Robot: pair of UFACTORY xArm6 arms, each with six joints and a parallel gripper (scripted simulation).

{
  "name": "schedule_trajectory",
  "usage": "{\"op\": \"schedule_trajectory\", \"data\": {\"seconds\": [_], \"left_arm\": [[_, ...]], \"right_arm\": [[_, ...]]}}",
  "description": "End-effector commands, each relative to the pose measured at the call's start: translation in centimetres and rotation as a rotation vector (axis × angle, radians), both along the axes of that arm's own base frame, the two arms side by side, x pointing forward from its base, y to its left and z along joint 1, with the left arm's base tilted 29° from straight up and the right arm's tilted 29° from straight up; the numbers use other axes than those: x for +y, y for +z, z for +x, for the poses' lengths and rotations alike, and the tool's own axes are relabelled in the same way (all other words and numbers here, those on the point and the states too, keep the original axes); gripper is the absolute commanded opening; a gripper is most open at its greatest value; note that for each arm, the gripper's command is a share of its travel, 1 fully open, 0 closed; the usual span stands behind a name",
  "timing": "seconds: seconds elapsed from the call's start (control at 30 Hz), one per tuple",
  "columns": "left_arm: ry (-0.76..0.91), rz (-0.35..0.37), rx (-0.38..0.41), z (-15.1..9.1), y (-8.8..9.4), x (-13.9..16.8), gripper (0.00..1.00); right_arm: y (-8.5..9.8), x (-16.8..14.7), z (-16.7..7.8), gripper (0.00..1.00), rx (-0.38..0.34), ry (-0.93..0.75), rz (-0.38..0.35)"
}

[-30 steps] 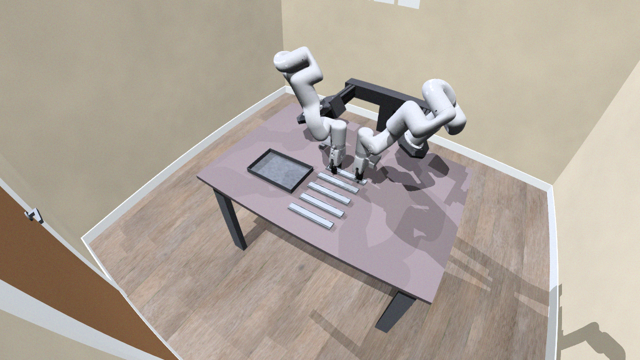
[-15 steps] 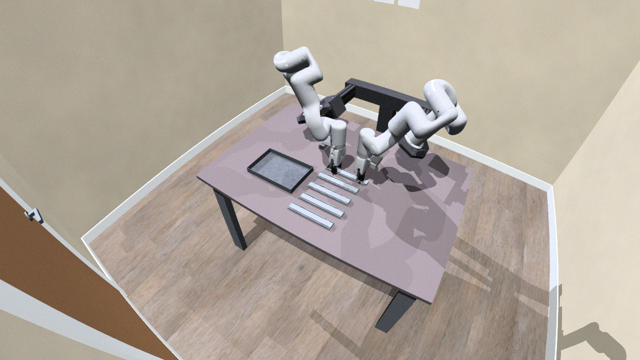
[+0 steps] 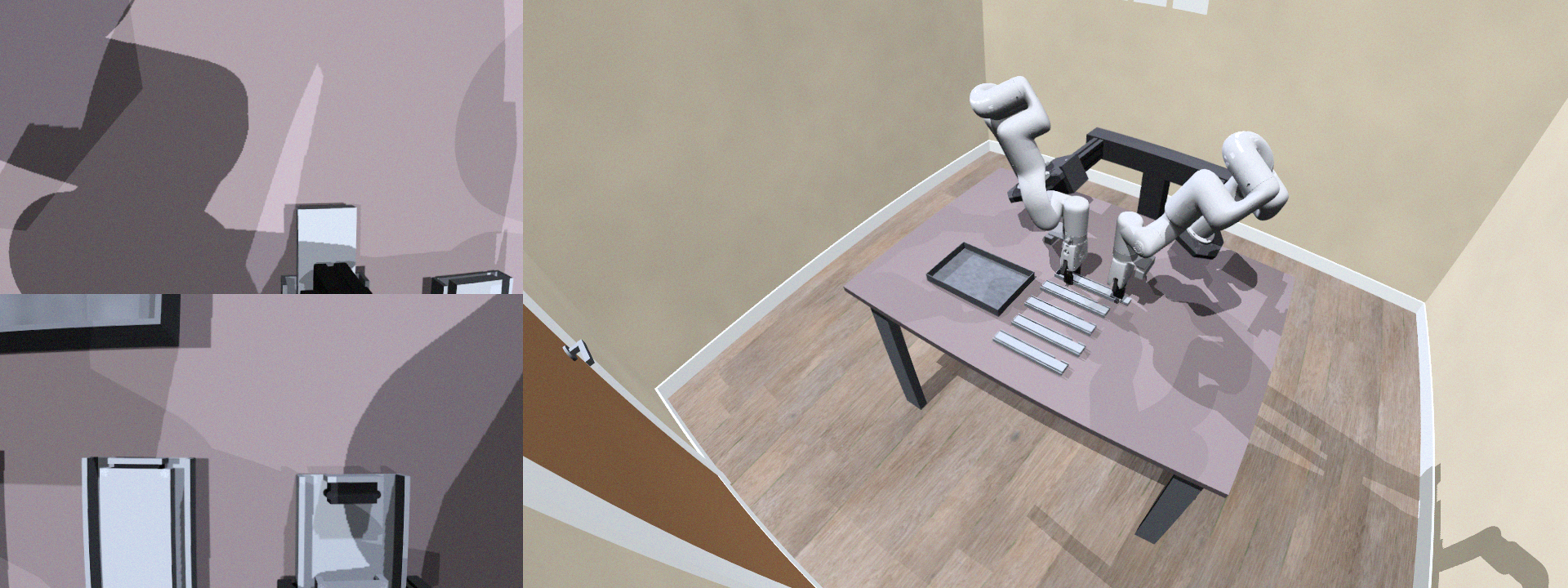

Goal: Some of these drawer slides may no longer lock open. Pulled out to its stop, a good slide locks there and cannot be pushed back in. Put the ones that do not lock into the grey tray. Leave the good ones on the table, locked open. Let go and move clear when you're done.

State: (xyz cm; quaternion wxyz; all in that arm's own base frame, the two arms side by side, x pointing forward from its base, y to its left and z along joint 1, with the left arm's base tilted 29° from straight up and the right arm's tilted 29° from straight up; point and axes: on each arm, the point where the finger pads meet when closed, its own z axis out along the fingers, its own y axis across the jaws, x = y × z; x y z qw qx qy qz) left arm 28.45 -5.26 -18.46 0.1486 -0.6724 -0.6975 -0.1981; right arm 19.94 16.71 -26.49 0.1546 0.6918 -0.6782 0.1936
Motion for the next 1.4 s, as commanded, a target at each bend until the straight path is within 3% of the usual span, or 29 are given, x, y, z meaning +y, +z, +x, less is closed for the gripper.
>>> {"op": "schedule_trajectory", "data": {"seconds": [0.0,1.37], "left_arm": [[0.0,-0.001,-0.001,0.0,0.6,0.9,0.0],[0.0,0.0,-0.001,-0.5,5.0,9.1,0.0]], "right_arm": [[0.0,0.2,0.1,0.0,-0.002,0.001,0.003],[0.0,0.2,0.1,0.0,-0.002,0.001,0.003]]}}
